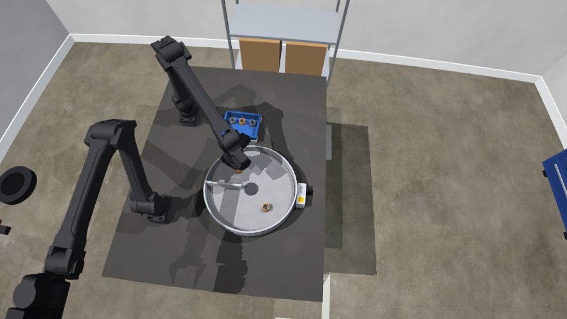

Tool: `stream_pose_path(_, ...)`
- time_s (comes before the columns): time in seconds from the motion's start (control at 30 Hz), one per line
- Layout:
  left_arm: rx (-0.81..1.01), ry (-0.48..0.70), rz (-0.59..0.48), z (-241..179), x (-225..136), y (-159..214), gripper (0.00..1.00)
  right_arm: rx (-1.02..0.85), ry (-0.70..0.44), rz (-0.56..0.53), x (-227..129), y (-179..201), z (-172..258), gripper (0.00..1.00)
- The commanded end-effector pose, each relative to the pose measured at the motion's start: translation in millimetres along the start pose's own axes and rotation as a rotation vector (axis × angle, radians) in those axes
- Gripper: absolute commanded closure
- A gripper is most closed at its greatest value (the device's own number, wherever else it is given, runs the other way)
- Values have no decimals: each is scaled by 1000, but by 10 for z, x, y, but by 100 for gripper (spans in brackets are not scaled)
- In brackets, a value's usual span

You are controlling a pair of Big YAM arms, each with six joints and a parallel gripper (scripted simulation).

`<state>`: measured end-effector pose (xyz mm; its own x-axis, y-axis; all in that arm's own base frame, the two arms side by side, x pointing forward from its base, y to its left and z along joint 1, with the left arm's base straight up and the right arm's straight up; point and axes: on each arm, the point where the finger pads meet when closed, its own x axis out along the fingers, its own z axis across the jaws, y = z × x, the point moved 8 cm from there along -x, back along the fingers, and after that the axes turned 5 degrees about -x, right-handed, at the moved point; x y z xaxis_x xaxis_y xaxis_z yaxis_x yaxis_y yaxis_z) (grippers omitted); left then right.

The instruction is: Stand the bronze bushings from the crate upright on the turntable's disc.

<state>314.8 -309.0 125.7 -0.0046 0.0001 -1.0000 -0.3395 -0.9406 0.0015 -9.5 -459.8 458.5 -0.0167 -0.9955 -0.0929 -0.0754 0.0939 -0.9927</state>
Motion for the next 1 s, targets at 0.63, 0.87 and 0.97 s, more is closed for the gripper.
stream_pose_path(0.63,1,9,-2,3,-27,39,100,-10,13,-92,10,-421,-47,0)
stream_pose_path(0.87,1,10,-1,6,-43,40,100,-10,13,-92,10,-421,-47,0)
stream_pose_path(0.97,2,16,1,3,-63,43,100,-10,13,-92,10,-421,-47,0)
